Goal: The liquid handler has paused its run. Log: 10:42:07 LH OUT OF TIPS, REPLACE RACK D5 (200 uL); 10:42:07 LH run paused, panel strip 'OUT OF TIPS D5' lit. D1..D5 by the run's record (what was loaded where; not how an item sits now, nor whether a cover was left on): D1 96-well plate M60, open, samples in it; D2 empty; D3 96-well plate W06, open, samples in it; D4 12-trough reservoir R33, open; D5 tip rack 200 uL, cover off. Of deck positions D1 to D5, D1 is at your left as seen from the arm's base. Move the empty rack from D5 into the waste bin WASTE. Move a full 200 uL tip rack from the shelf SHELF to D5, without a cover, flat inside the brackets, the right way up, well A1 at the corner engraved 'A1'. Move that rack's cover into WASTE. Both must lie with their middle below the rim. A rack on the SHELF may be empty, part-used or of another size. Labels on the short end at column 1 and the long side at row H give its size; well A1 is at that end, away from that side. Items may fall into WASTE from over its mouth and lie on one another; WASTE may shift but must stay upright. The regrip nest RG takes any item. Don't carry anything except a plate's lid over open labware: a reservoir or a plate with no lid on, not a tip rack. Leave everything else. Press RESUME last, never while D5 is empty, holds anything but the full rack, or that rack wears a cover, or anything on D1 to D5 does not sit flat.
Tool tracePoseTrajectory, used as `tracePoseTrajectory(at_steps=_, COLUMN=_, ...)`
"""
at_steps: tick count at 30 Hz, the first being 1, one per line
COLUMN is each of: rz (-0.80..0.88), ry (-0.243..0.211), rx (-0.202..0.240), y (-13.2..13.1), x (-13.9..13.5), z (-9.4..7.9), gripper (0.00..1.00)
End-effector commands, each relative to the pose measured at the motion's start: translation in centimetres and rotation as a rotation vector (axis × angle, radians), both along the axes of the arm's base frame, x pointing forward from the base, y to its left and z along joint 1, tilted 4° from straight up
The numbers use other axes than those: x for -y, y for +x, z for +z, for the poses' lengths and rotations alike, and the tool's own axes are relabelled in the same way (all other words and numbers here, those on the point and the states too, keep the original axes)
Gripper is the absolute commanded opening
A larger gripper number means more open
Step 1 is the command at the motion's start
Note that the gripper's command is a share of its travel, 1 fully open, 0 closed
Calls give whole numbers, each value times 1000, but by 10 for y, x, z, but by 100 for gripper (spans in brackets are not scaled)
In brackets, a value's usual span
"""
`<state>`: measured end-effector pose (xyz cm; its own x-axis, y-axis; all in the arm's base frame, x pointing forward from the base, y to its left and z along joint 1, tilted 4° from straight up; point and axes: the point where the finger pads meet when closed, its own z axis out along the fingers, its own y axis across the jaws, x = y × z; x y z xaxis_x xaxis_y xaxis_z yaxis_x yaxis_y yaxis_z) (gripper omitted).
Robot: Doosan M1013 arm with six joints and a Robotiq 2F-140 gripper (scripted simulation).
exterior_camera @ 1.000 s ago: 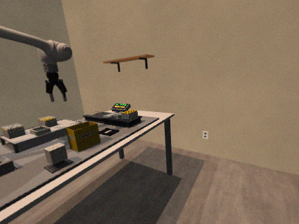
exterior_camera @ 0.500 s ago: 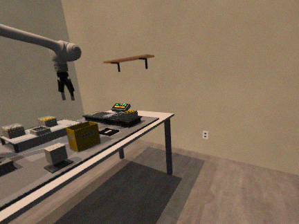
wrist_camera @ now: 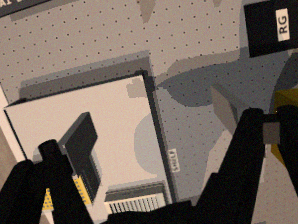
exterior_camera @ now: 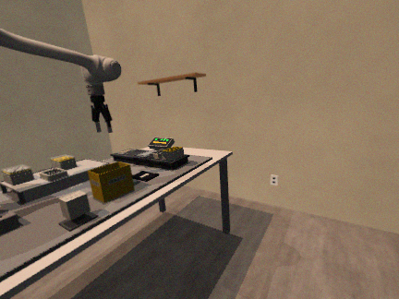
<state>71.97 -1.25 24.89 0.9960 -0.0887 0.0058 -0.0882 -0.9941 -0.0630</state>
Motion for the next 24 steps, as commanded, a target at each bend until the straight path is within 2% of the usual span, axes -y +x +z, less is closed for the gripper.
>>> tracePoseTrajectory(at_steps=1, rz=-1, ry=1, rx=0, y=6, x=4, z=0, gripper=77)
tracePoseTrajectory(at_steps=24, rz=-1, ry=1, rx=0, y=91, x=66, z=-3, gripper=77)
